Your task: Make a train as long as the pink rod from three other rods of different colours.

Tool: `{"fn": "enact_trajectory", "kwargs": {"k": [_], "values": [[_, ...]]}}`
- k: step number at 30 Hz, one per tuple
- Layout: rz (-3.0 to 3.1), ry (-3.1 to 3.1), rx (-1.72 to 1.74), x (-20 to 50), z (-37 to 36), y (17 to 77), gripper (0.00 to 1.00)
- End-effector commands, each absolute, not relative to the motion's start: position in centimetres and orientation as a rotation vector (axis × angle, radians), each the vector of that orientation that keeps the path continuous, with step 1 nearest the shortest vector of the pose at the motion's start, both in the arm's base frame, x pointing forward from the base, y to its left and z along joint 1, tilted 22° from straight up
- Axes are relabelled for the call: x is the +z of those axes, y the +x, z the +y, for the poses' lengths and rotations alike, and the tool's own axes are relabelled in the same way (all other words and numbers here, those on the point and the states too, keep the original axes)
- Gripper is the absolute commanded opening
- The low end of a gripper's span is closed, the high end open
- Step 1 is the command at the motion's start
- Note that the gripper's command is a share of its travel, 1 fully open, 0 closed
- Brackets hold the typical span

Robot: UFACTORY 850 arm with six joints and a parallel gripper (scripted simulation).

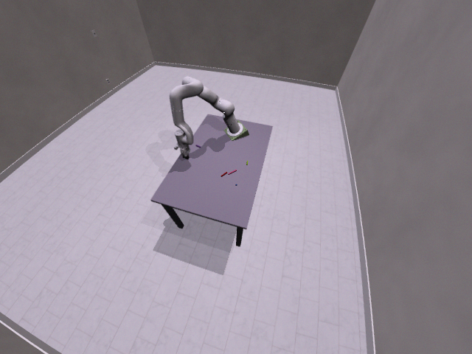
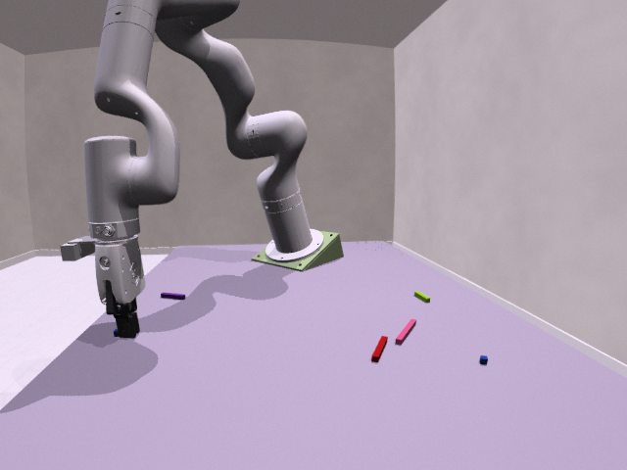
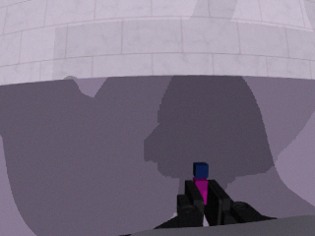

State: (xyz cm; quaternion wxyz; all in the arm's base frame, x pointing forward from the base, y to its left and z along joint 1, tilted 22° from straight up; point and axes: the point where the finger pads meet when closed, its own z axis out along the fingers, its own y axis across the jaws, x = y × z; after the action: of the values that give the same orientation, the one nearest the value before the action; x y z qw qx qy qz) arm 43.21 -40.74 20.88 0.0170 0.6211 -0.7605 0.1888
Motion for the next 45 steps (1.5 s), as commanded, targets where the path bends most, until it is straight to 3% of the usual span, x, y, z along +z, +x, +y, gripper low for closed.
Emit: {"fn": "enact_trajectory", "kwargs": {"k": [1, 30, 45], "values": [[-2.363, 1.93, 0.589, 20.97, -40.77, 43.26, 0.04], [-2.363, 1.93, 0.589, 20.97, -40.77, 43.26, 0.04], [-2.363, 1.93, 0.589, 20.97, -40.77, 43.26, 0.24]]}}
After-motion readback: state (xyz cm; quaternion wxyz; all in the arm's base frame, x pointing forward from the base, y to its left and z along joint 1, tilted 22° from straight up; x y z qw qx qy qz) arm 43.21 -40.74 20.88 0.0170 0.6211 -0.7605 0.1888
